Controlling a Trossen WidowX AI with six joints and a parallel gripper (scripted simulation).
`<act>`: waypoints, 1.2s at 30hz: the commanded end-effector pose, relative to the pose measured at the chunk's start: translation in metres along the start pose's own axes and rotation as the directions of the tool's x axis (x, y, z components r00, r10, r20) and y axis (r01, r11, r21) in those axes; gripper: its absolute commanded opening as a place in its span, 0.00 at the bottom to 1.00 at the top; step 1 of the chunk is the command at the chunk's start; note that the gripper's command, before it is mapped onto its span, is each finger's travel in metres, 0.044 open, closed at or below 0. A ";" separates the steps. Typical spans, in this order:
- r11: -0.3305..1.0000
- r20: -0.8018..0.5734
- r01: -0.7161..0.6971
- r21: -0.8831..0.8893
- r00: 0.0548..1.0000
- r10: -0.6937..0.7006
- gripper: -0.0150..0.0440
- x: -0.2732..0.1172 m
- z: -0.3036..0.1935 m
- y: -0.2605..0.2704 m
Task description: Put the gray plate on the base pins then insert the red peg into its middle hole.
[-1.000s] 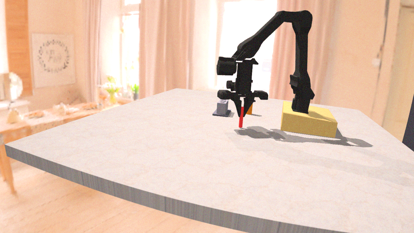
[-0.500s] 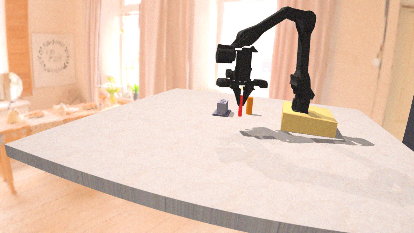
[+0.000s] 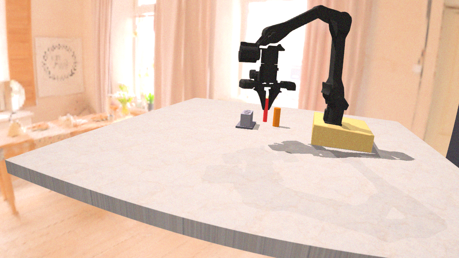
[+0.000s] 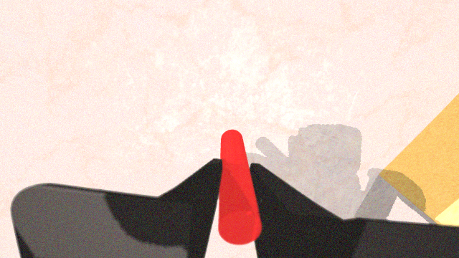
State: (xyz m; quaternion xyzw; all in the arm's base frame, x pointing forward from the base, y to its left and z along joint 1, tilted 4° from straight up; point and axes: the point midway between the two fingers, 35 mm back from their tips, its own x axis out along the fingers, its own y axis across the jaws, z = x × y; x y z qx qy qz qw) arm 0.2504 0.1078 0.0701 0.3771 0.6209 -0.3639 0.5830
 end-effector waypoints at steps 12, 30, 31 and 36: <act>1.000 0.005 -0.001 0.000 1.000 0.001 0.25 -0.002 0.037 0.013; 1.000 0.016 -0.004 0.017 1.000 0.004 0.25 -0.005 0.090 0.021; 1.000 0.017 -0.004 0.019 1.000 0.004 0.25 -0.006 0.093 0.021; 1.000 0.018 -0.004 0.019 1.000 0.004 0.25 -0.006 0.108 0.021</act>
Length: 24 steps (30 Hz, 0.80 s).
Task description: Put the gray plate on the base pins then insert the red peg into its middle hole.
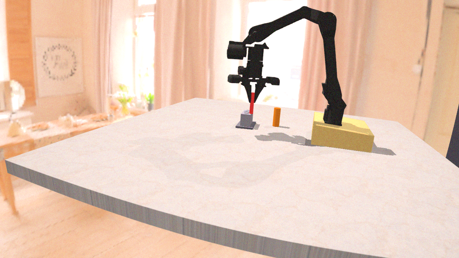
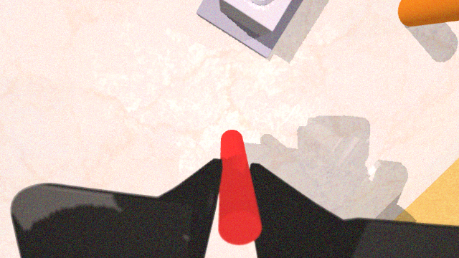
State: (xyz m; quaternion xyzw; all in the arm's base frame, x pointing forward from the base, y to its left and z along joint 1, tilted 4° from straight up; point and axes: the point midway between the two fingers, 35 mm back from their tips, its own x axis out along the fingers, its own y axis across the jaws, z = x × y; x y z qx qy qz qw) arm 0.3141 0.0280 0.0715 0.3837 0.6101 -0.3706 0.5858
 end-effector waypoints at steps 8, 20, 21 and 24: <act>1.000 0.002 0.006 -0.008 1.000 -0.006 0.25 0.001 0.033 0.000; 1.000 0.001 0.006 -0.016 1.000 -0.006 0.25 0.002 0.070 -0.004; 1.000 0.001 0.006 -0.017 1.000 -0.006 0.25 0.002 0.073 -0.005; 1.000 0.001 0.006 -0.019 1.000 -0.006 0.25 0.002 0.082 -0.007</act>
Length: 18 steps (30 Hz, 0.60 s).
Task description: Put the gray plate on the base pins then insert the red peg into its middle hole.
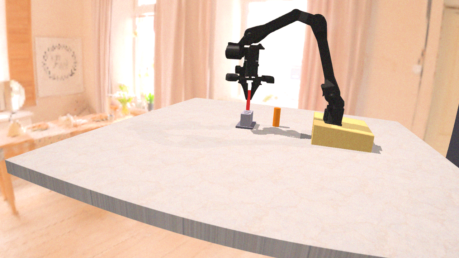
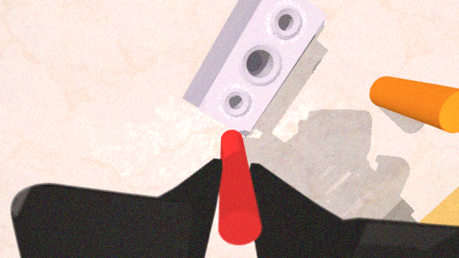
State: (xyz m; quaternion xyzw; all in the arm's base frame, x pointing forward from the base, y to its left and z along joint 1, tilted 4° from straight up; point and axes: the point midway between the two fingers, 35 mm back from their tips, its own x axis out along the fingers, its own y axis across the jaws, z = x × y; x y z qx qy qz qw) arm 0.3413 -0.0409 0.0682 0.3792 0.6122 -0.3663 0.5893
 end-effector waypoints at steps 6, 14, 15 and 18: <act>1.000 -0.001 0.007 -0.008 1.000 -0.007 0.25 0.003 0.027 -0.006; 1.000 -0.001 0.007 -0.012 1.000 -0.007 0.25 0.004 0.047 -0.013; 1.000 -0.001 0.006 -0.012 1.000 -0.006 0.25 0.004 0.047 -0.013; 1.000 -0.001 0.006 -0.012 1.000 -0.006 0.25 0.003 0.049 -0.011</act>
